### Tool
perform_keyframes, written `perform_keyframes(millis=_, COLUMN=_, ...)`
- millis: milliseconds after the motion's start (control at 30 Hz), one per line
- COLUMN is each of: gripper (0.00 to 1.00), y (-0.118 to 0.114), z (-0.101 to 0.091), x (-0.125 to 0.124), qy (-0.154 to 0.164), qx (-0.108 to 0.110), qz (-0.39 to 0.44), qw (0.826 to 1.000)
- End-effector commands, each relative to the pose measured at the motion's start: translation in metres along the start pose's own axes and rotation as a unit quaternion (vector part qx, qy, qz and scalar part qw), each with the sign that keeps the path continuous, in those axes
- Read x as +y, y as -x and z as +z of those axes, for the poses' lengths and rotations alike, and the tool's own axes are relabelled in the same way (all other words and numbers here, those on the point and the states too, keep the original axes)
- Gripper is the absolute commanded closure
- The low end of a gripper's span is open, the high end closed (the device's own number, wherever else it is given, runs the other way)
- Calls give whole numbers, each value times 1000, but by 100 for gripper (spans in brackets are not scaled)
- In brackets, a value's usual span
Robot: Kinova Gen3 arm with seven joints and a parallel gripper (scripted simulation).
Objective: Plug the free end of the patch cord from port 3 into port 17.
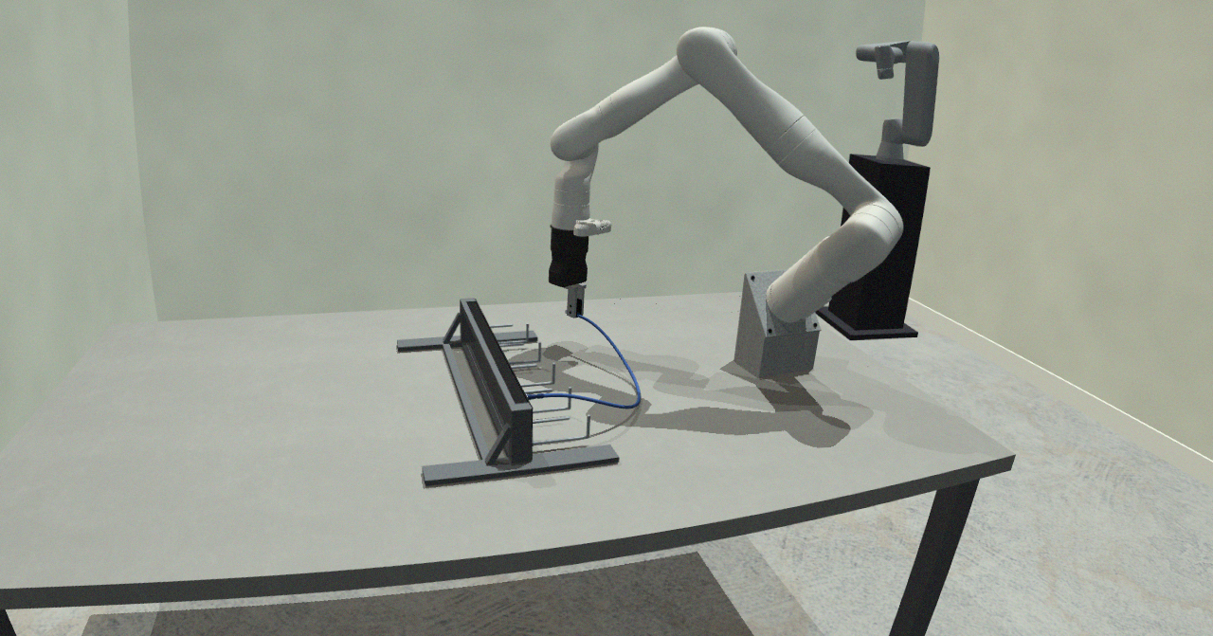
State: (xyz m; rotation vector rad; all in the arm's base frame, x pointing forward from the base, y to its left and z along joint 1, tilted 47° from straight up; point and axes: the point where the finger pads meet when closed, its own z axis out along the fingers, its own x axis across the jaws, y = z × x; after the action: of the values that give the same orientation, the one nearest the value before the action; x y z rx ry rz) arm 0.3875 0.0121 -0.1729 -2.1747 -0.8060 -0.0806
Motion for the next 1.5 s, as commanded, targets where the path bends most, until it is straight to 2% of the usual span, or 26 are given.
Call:
perform_keyframes(millis=0, gripper=100, y=-7, z=-4, x=0, qy=2, qx=-2, qz=-30, qw=1000)
perform_keyframes(millis=667, gripper=100, y=-36, z=-10, x=-8, qy=0, qx=-3, qz=-141, qw=990)
perform_keyframes(millis=1467, gripper=100, y=-78, z=-19, x=-17, qy=1, qx=-3, qz=-293, qw=956)
